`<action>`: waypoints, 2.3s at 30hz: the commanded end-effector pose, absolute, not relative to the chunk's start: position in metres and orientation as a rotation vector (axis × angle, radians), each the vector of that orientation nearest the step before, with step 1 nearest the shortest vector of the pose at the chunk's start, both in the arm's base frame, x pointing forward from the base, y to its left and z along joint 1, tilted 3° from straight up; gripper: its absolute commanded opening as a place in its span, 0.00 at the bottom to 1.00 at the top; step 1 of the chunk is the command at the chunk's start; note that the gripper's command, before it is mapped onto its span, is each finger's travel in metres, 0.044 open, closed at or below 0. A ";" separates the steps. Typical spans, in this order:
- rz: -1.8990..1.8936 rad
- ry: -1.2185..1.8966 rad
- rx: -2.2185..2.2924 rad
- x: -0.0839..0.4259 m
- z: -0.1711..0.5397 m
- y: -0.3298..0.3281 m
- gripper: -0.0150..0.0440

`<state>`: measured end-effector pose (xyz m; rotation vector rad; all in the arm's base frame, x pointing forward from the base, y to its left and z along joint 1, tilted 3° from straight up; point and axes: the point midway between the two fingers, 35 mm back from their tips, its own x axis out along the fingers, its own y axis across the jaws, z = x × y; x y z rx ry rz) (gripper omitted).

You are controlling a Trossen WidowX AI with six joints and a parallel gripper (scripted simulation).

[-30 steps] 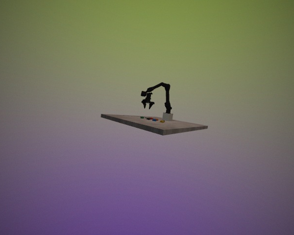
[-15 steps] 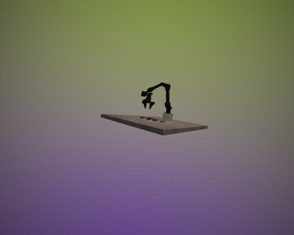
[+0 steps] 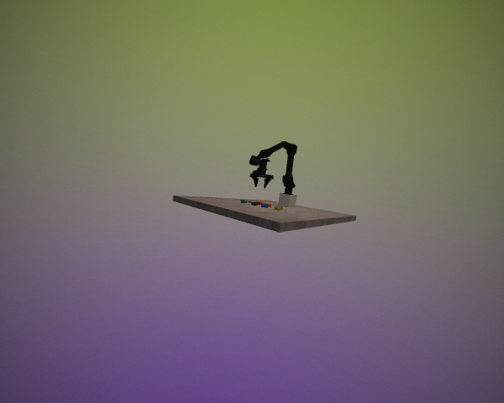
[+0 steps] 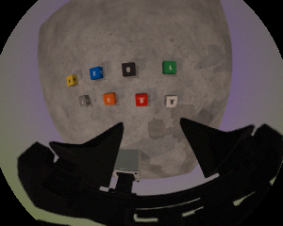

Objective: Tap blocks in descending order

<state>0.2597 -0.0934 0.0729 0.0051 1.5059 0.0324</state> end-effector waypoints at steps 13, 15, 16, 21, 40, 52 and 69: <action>0.016 1.507 0.021 0.257 0.072 -0.084 0.93; 0.016 1.507 0.021 0.257 0.072 -0.084 0.93; 0.016 1.507 0.021 0.257 0.072 -0.084 0.93; 0.017 1.506 0.022 0.262 0.072 -0.067 0.93; 0.024 1.505 0.029 0.273 0.075 0.011 0.93; 0.025 1.504 0.031 0.279 0.077 0.031 0.93; 0.032 1.503 0.037 0.285 0.081 0.111 0.93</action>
